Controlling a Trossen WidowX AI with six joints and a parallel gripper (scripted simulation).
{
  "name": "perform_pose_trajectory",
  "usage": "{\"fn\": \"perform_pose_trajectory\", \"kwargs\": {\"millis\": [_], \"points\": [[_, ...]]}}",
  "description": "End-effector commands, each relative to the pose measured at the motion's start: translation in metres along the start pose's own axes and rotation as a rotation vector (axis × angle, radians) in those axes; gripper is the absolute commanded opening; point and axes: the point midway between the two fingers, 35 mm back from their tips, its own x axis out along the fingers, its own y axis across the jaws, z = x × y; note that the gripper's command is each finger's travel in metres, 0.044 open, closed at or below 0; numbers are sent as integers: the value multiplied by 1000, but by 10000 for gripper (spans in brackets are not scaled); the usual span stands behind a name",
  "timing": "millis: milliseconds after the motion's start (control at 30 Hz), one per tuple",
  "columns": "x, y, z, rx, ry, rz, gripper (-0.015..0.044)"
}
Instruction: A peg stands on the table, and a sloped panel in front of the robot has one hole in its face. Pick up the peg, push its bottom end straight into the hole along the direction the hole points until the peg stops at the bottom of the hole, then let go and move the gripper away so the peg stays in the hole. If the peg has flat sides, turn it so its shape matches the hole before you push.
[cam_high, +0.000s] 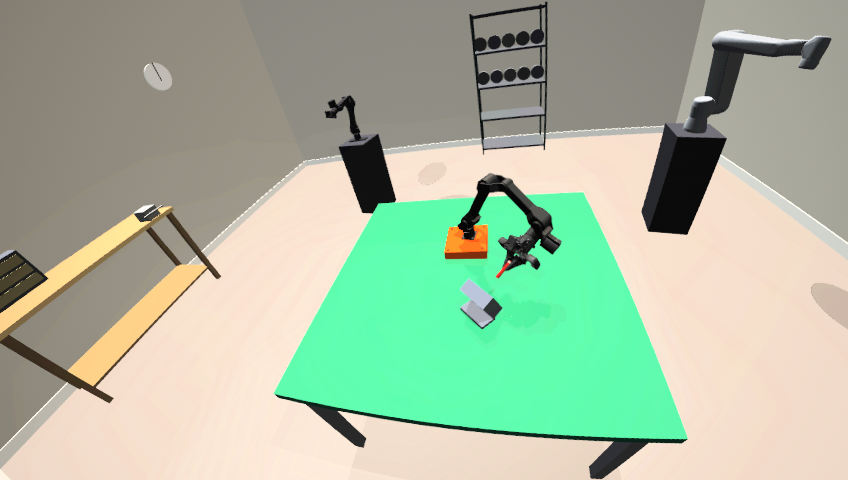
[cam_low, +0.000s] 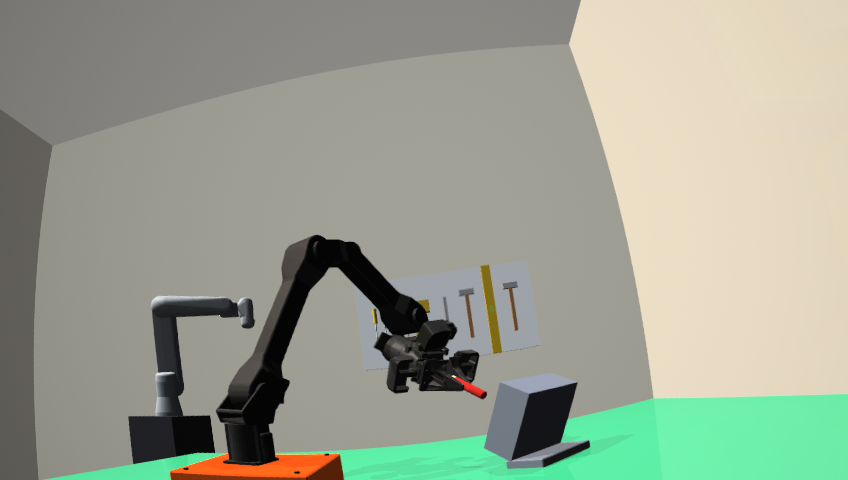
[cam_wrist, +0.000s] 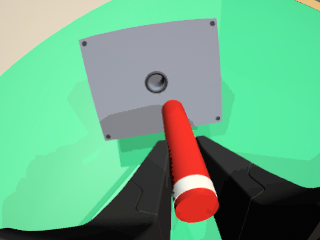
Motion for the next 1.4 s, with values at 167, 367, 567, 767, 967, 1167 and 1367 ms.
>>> {"fn": "perform_pose_trajectory", "kwargs": {"millis": [167,367,567,767,967,1167,1367], "points": [[11,1,-1,-15,-8,9,0],[18,3,-2,-22,-13,17,0],[24,4,-2,-28,-18,23,0],[30,4,-2,-34,-24,29,0],[35,5,-2,-37,-29,33,0],[39,5,-2,-32,-34,37,0],[42,4,-2,-29,-37,38,0]]}}
